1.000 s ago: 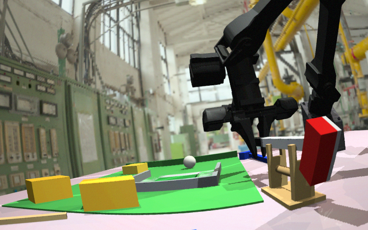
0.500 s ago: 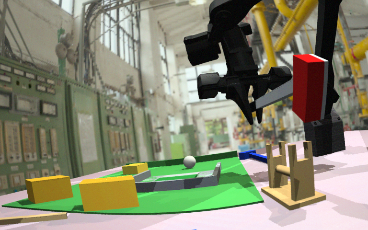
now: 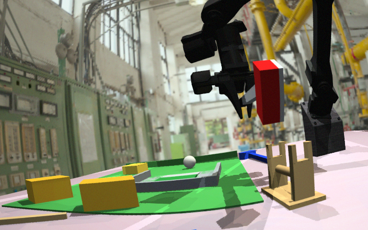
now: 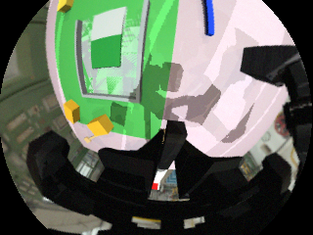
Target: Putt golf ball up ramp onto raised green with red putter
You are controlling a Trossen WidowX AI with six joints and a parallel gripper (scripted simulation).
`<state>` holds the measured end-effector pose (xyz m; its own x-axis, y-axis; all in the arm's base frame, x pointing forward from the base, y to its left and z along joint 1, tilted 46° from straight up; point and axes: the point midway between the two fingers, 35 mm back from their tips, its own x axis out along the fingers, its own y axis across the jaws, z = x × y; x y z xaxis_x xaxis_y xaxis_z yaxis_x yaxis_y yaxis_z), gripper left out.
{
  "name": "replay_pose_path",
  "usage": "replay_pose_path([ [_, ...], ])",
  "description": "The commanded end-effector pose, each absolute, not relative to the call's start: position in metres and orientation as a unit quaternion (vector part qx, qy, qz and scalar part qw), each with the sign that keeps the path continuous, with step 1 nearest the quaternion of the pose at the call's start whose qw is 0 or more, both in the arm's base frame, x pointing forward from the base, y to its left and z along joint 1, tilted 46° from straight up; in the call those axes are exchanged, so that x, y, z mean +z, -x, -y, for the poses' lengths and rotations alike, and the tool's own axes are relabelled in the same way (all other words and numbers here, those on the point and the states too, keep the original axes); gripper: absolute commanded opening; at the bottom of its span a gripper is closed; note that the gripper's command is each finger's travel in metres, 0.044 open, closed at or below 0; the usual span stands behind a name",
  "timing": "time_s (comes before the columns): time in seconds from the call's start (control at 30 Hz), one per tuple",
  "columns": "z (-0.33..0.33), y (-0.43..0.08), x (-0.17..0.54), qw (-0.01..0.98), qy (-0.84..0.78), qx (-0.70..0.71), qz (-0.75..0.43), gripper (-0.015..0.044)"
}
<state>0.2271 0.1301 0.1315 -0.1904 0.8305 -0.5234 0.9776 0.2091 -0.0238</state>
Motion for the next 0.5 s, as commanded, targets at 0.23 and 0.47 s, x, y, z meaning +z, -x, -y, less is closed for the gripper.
replay_pose_path([
  [0.23,-0.084,-0.267,0.097,0.159,-0.638,-0.289,-0.696,0.0],
  [0.47,-0.049,-0.285,0.07,0.122,-0.652,-0.361,-0.655,0.0],
])
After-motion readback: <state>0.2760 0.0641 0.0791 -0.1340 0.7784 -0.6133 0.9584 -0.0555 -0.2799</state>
